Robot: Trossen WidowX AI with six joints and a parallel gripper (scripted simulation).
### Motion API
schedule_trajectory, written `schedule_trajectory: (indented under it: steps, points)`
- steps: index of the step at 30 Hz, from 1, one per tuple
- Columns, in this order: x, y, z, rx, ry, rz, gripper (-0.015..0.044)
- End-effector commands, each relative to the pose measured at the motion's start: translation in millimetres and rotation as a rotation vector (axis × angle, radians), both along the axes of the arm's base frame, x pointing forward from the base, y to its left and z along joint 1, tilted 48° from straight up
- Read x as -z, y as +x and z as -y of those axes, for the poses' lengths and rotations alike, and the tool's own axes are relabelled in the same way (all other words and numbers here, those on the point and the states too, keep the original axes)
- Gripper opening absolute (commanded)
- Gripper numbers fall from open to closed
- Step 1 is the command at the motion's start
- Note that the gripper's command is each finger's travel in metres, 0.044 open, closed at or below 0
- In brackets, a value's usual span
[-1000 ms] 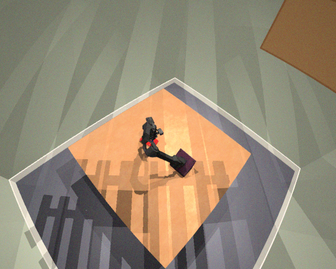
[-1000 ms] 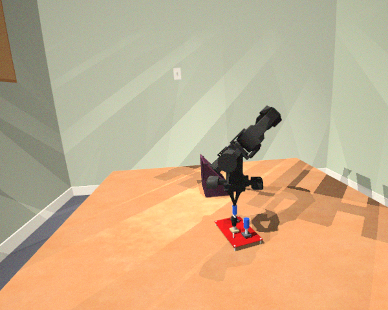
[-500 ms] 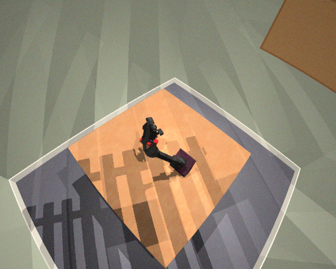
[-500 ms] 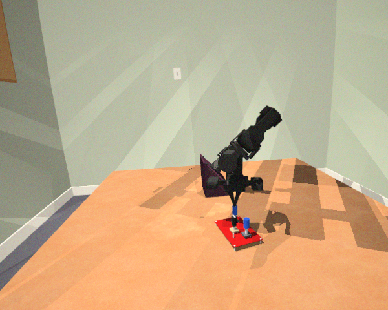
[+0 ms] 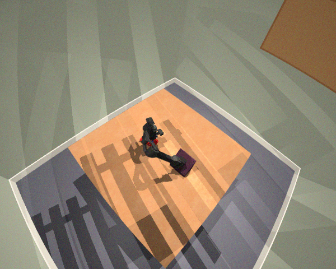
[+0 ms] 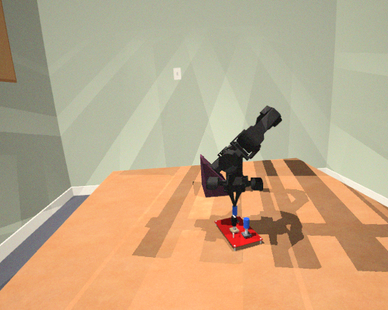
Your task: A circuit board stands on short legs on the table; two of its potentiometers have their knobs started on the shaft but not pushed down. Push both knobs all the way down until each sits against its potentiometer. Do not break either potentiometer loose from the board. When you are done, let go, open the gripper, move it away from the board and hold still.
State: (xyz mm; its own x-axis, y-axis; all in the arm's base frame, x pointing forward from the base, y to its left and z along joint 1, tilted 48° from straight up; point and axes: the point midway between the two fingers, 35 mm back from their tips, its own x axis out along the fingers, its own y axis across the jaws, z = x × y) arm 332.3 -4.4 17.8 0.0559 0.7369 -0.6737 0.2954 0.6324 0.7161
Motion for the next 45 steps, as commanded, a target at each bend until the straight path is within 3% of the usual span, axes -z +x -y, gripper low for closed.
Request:
schedule_trajectory:
  steps: [1, 45]
  points:
    - [7.4, 1.6, -11.2, -0.018, 0.004, 0.0, 0.0]
    - [15.2, 2.1, -19.9, -0.018, 0.004, 0.0, 0.0]
